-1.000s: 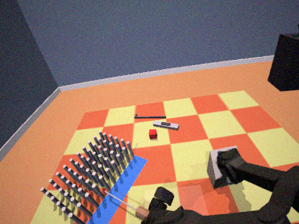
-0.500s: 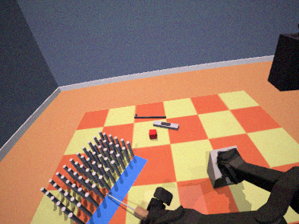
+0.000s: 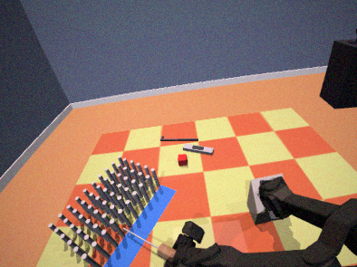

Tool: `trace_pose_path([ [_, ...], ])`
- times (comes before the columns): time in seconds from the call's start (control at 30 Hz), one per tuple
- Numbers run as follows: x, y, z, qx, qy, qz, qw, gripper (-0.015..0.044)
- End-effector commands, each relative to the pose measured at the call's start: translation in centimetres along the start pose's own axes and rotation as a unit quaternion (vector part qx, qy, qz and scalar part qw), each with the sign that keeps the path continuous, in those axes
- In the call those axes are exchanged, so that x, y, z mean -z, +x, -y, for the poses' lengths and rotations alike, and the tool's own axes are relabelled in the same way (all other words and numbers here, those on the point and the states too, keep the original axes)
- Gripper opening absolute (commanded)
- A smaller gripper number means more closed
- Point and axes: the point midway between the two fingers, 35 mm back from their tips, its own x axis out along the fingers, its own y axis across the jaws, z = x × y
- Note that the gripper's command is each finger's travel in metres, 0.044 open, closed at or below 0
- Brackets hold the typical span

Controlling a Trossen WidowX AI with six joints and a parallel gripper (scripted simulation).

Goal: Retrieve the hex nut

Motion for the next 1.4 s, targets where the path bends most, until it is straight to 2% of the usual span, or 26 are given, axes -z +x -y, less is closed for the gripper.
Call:
trace_pose_path([
  [0.0,0.3,0.3,-0.4,-0.002,0.005,-0.009,1.0,0.0],
  [1.37,0.4,2.0,-0.7,0.009,0.017,-0.044,0.999,0.0],
])
